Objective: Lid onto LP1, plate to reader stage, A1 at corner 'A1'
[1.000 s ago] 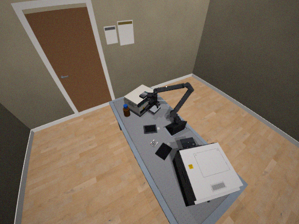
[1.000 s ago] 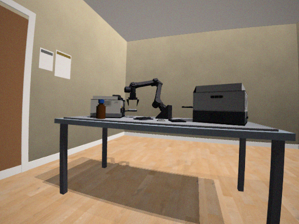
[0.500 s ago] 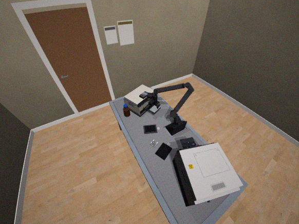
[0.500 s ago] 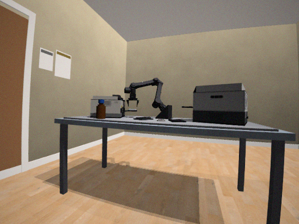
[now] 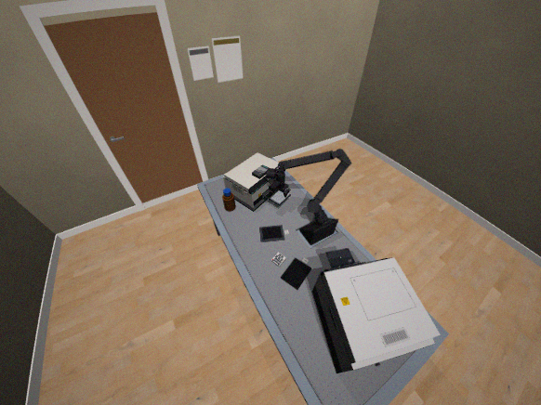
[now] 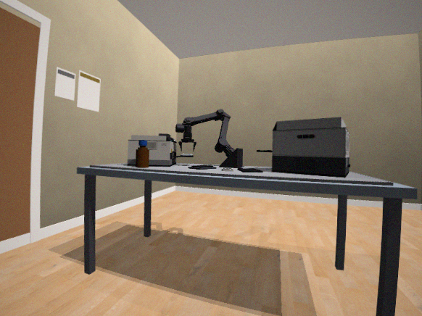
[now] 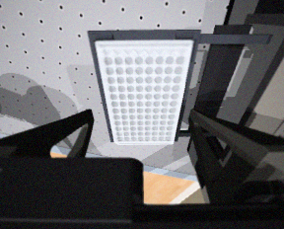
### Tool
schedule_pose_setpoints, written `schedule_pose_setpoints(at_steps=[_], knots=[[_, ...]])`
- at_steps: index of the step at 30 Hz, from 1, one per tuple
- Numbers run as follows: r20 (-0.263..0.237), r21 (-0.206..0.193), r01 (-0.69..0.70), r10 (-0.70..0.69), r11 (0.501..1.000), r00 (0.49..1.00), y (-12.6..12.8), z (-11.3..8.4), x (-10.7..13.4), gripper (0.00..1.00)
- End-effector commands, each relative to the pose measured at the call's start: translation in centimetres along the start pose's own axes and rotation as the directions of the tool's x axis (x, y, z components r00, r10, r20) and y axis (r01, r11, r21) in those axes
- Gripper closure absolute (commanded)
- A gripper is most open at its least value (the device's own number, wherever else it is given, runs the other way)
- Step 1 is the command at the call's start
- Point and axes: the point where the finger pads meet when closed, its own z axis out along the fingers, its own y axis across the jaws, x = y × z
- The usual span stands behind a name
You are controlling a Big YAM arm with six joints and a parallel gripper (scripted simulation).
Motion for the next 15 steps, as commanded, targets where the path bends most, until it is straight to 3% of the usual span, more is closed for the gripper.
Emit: schedule_pose_setpoints(at_steps=[1, 15], knots=[[-0.004, 0.017, -0.021, 0.021, 1.000, 1.000, -1.17, -0.42, 0.38, 0.00], [-0.006, 0.011, -0.012, 0.012, 1.000, 1.000, -1.61, -0.78, 0.48, 0.00]])
